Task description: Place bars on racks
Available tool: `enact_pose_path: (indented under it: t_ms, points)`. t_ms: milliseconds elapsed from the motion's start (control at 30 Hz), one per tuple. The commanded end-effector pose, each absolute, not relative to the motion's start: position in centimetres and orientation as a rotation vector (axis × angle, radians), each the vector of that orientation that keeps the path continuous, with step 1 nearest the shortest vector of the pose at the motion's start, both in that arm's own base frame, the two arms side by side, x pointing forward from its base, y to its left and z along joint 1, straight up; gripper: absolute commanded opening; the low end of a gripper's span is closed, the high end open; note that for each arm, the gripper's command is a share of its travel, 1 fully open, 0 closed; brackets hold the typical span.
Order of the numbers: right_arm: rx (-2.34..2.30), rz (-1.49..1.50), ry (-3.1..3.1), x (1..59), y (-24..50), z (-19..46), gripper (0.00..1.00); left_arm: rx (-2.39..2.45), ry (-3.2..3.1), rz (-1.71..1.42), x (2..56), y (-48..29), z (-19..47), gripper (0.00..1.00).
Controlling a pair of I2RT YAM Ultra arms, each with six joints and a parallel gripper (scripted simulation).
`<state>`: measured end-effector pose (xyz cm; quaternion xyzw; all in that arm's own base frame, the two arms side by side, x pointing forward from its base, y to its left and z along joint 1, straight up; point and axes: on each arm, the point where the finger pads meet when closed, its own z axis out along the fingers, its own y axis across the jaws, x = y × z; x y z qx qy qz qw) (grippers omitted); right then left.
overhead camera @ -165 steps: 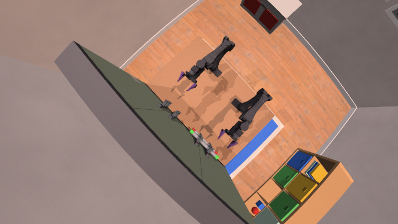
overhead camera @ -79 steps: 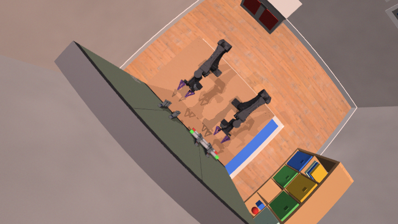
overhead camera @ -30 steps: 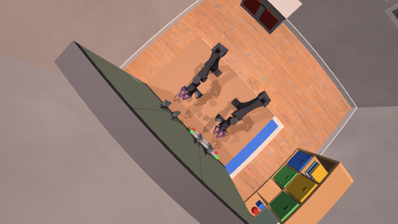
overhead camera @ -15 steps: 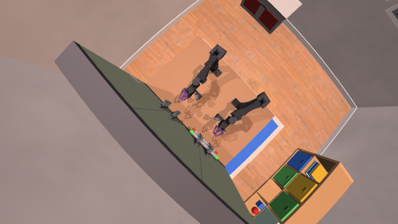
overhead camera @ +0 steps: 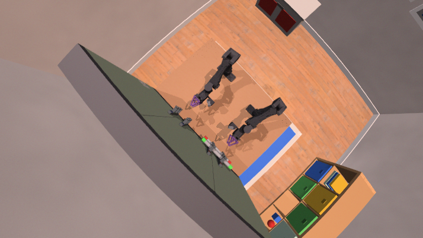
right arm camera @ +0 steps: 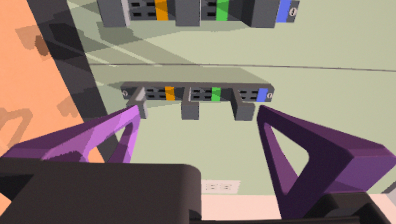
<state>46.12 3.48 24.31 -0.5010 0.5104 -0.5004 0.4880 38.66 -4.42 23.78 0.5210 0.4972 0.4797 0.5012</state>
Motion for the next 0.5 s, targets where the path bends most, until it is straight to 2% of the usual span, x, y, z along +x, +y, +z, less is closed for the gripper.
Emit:
enact_pose_path:
  t_ms: [0, 467]
  points:
    - [-1.199, -1.225, 1.225, 46.2, 3.7, 24.8, 1.00, 1.235, 1.169, 1.169, 39.1, -4.0, 24.7, 1.00]
    - [-1.199, -1.225, 1.225, 46.2, 3.7, 24.8, 1.00, 1.235, 1.169, 1.169, 39.7, -2.3, 25.3, 1.00]
